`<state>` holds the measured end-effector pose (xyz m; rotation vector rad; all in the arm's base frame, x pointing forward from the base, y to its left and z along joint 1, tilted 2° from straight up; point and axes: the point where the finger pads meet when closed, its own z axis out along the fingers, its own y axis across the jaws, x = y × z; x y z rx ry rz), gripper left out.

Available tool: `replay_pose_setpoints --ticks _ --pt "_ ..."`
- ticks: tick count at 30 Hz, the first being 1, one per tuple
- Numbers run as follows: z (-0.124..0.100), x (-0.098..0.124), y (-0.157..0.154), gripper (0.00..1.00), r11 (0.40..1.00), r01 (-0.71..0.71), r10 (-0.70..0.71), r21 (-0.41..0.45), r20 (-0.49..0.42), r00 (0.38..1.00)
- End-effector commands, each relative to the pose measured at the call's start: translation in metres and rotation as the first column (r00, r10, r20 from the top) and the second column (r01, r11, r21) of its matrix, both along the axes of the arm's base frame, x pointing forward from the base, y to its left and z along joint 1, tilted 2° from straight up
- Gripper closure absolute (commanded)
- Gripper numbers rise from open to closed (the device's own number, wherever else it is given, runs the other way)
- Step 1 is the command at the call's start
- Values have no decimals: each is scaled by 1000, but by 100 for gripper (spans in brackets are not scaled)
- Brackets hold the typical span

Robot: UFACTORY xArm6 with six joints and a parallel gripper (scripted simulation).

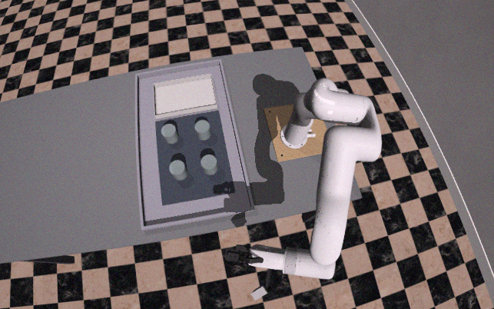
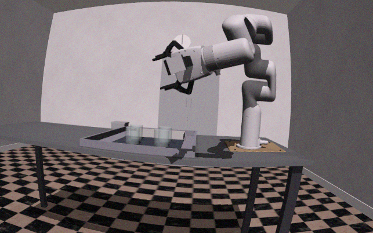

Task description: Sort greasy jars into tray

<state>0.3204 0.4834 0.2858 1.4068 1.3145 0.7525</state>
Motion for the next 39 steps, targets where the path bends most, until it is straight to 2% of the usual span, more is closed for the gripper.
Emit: replay_pose_setpoints --ticks 1,9,11,13,28,30,39 --pt "-12 17 -19 0 999 38 -38 4 0 999" --pt "-38 47 -54 0 994 110 -110 3 -3 994" --pt "-39 50 -67 0 991 132 -132 3 -4 991" --pt "-39 50 -67 0 991 132 -132 3 -4 991" --pt "-43 74 -162 0 955 298 -298 0 -10 955" --pt "-43 74 -162 0 955 298 -298 0 -10 955" --pt "-45 88 -218 0 919 393 -393 -2 -13 919"
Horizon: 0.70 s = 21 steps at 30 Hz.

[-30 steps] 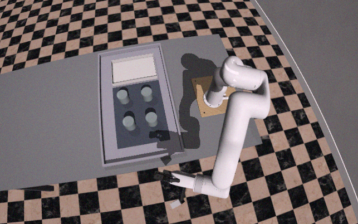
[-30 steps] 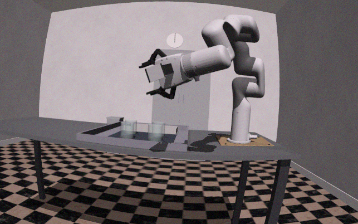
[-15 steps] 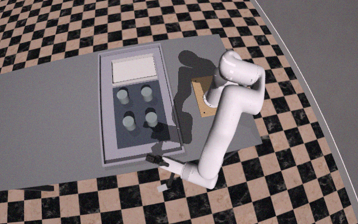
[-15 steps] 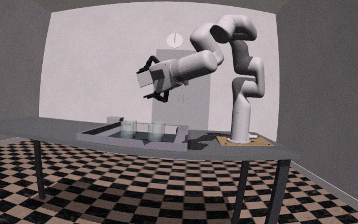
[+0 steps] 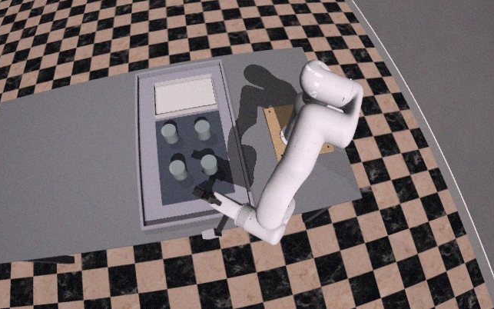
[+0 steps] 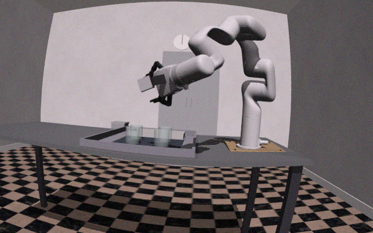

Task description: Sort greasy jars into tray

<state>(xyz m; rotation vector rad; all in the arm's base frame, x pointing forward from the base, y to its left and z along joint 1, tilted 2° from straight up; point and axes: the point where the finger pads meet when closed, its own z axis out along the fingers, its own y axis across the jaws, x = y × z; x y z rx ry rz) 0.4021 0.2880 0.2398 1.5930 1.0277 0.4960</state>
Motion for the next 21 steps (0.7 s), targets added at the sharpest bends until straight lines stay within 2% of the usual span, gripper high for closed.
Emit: replay_pose_setpoints --ticks 1,6,8,10,21 --pt "1 8 -29 0 999 52 -52 3 0 999" --pt "-1 16 -61 0 994 108 -108 3 -2 994" --pt "-1 16 -61 0 994 108 -108 3 -2 994" --pt "-1 19 -74 0 991 131 -131 3 -3 991" --pt "-4 3 -143 0 962 274 -274 0 -8 962"
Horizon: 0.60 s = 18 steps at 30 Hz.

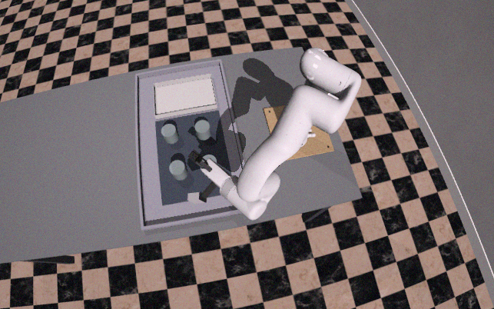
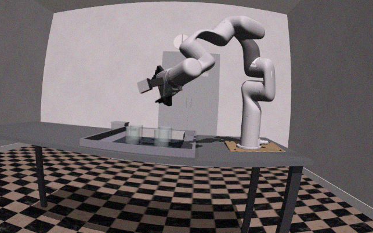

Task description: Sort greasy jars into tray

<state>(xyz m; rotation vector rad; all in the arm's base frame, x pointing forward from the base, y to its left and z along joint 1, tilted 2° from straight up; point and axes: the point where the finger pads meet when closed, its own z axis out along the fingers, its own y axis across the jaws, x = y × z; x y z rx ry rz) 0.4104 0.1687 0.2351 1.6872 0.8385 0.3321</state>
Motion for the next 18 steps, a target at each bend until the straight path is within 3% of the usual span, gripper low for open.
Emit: replay_pose_setpoints --ticks 1,4,18 --pt "1 -6 -30 0 998 62 -62 3 0 998" --pt "0 -8 -37 0 997 75 -75 3 0 997" --pt "-3 -28 -125 0 966 258 -258 0 -7 966"
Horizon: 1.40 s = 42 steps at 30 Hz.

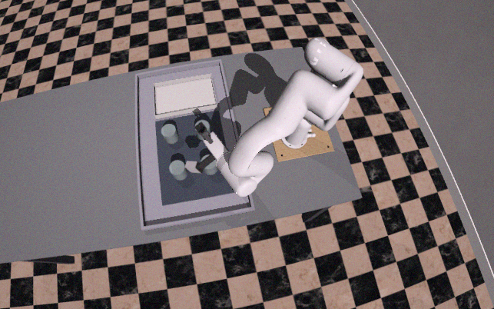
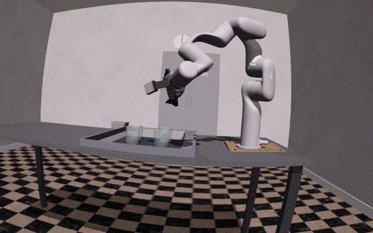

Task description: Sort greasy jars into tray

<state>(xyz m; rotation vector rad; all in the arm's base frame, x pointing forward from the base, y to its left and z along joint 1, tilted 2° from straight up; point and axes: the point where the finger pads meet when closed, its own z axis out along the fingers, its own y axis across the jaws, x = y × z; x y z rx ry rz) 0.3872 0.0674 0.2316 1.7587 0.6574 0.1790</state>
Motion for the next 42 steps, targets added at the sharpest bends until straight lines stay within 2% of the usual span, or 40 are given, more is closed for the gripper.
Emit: replay_pose_setpoints --ticks 1,4,5,12,13,22,23,30,31,40,41,42 --pt "0 -6 -31 0 998 62 -62 2 0 998" --pt "0 -7 -37 0 997 75 -75 2 0 997" --pt "0 4 -22 0 985 101 -97 138 -33 995" --pt "0 4 -22 0 985 101 -97 138 -33 995" --pt "2 13 -23 0 956 148 -137 254 -61 989" --pt "2 13 -23 0 956 148 -137 254 -61 989" --pt "2 22 -24 0 906 199 -174 372 -101 980" --pt "2 22 -24 0 906 199 -174 372 -101 980" --pt "3 31 -24 0 845 245 -203 475 -139 969" --pt "3 31 -24 0 845 245 -203 475 -139 969" --pt "3 39 -25 0 765 294 -228 573 -186 956" --pt "3 39 -25 0 765 294 -228 573 -186 956"
